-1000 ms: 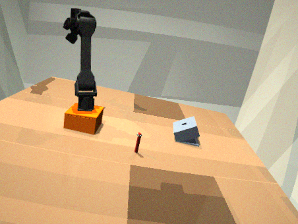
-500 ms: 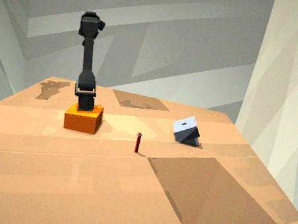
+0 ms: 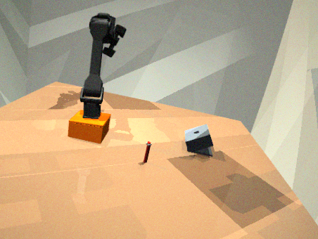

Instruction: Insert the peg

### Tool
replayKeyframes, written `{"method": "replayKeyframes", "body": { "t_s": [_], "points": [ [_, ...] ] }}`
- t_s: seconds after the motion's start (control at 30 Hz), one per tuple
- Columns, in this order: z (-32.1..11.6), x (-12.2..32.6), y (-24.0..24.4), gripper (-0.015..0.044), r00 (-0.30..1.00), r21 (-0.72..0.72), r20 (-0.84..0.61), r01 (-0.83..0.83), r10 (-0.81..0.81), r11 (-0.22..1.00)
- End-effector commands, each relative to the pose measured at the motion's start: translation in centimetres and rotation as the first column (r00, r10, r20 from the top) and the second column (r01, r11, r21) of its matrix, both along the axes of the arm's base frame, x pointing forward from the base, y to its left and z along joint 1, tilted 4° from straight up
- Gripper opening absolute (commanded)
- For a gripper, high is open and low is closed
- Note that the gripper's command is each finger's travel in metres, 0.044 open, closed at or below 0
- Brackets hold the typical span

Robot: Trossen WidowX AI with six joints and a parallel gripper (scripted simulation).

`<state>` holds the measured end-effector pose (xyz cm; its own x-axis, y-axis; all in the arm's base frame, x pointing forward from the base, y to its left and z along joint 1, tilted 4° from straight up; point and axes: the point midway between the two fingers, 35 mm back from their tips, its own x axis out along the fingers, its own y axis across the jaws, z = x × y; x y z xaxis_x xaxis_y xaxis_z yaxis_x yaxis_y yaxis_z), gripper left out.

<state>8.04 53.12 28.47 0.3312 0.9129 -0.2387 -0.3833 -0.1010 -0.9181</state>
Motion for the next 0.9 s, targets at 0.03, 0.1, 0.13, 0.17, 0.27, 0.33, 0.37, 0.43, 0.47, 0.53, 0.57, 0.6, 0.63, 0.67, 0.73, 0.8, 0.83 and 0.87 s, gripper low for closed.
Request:
{"method": "replayKeyframes", "body": {
  "t_s": [0.03, 0.1, 0.13, 0.17, 0.27, 0.33, 0.37, 0.43, 0.47, 0.53, 0.57, 0.6, 0.63, 0.67, 0.73, 0.8, 0.83, 0.87],
  "points": [
    [-1.2, 2.7, -0.8, 0.0440, 0.999, -0.051, 0.025, 0.037, -0.036, 0.998],
    [-1.5, 4.0, -1.2, 0.0440, 0.998, -0.070, 0.035, 0.057, -0.054, 0.996],
    [-1.7, 4.6, -1.4, 0.0440, 0.997, -0.079, 0.040, 0.066, -0.063, 0.995],
    [-1.9, 5.2, -1.7, 0.0440, 0.996, -0.088, 0.045, 0.076, -0.072, 0.993],
    [-2.1, 6.1, -2.2, 0.0440, 0.994, -0.087, 0.026, 0.104, -0.102, 0.991],
    [-2.3, 7.0, -2.7, 0.0440, 0.991, -0.086, 0.008, 0.131, -0.131, 0.988],
    [-2.4, 7.4, -3.0, 0.0440, 0.989, -0.086, -0.002, 0.145, -0.146, 0.986],
    [-2.7, 8.5, -3.5, 0.0440, 0.986, -0.097, -0.002, 0.168, -0.169, 0.981],
    [-2.9, 9.0, -3.8, 0.0440, 0.984, -0.107, 0.004, 0.177, -0.178, 0.978],
    [-3.3, 10.2, -4.3, 0.0440, 0.981, -0.129, 0.018, 0.194, -0.193, 0.973],
    [-3.5, 10.7, -4.6, 0.0440, 0.979, -0.140, 0.026, 0.202, -0.200, 0.969],
    [-3.7, 11.3, -4.9, 0.0440, 0.978, -0.151, 0.034, 0.210, -0.207, 0.966],
    [-3.9, 11.9, -5.2, 0.0440, 0.976, -0.162, 0.042, 0.218, -0.214, 0.963],
    [-4.1, 12.4, -5.5, 0.0440, 0.974, -0.173, 0.049, 0.225, -0.220, 0.959],
    [-4.5, 13.5, -6.1, 0.0440, 0.970, -0.195, 0.064, 0.241, -0.233, 0.951],
    [-4.9, 14.6, -6.8, 0.0440, 0.966, -0.217, 0.078, 0.256, -0.245, 0.942],
    [-5.0, 15.1, -7.1, 0.0440, 0.964, -0.228, 0.085, 0.263, -0.250, 0.937],
    [-5.2, 15.7, -7.5, 0.0440, 0.962, -0.237, 0.088, 0.272, -0.258, 0.932]
  ]
}}
